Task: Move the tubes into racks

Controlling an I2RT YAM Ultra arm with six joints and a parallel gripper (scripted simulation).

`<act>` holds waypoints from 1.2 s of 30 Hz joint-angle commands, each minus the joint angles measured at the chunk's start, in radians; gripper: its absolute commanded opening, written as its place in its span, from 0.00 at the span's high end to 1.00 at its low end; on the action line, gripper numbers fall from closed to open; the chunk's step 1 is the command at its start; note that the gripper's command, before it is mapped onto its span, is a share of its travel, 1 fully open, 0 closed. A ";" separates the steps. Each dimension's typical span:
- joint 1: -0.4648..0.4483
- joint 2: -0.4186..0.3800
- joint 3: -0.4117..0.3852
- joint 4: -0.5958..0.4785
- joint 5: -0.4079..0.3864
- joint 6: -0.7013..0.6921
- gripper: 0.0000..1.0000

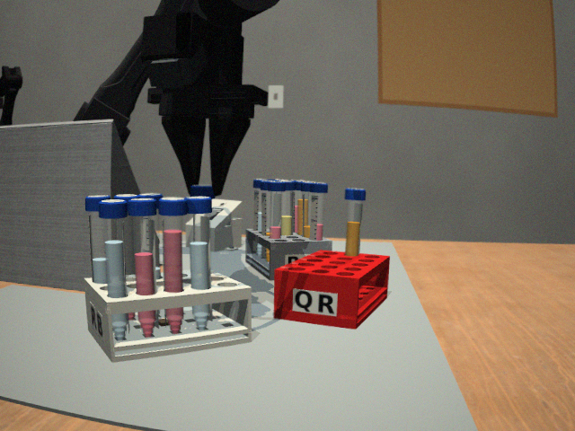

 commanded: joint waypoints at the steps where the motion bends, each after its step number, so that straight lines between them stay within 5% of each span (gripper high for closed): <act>1: 0.003 0.005 -0.005 0.026 -0.013 0.009 1.00; 28: 0.006 0.000 -0.013 0.037 -0.010 0.011 1.00; 29: 0.006 0.000 -0.013 0.037 -0.010 0.011 0.76; 36: 0.006 0.000 -0.013 0.037 -0.010 0.011 0.76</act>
